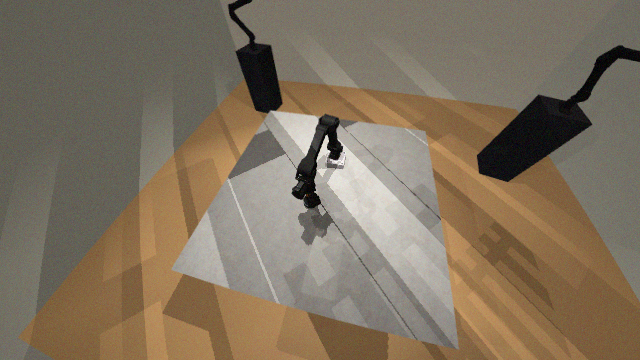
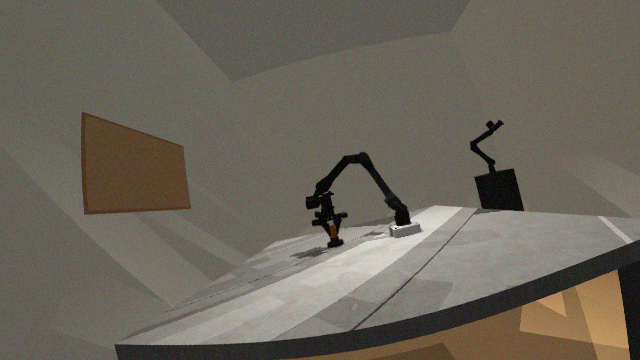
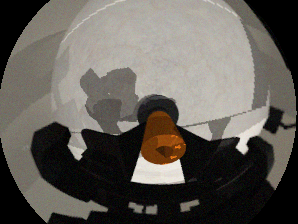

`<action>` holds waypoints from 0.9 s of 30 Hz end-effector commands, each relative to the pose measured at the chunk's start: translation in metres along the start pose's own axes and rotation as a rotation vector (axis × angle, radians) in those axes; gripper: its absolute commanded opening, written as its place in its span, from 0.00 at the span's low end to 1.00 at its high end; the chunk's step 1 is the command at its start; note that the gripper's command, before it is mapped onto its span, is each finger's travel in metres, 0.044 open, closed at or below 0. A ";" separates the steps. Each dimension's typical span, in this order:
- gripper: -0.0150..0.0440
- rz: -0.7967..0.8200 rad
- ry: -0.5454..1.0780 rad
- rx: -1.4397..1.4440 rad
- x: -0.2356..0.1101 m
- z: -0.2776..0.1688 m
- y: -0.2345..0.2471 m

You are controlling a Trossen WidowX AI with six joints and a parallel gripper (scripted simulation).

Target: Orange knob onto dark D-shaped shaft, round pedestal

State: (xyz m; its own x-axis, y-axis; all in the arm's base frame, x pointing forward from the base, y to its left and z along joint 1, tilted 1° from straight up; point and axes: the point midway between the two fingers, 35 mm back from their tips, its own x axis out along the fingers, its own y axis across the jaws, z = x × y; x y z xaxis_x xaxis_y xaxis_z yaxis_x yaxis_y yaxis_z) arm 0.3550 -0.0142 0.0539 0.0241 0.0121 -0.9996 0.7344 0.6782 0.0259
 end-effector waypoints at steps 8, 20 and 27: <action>0.48 0.000 0.000 0.000 0.000 0.000 0.000; 1.00 0.000 0.000 0.000 0.000 0.000 0.000; 1.00 0.000 0.000 0.000 0.000 0.000 0.000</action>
State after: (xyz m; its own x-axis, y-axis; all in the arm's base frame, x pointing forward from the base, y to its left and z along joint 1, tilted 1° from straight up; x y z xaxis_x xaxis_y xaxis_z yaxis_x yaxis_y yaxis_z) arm 0.3548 -0.0142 0.0537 0.0227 0.0122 -0.9997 0.7345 0.6782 0.0250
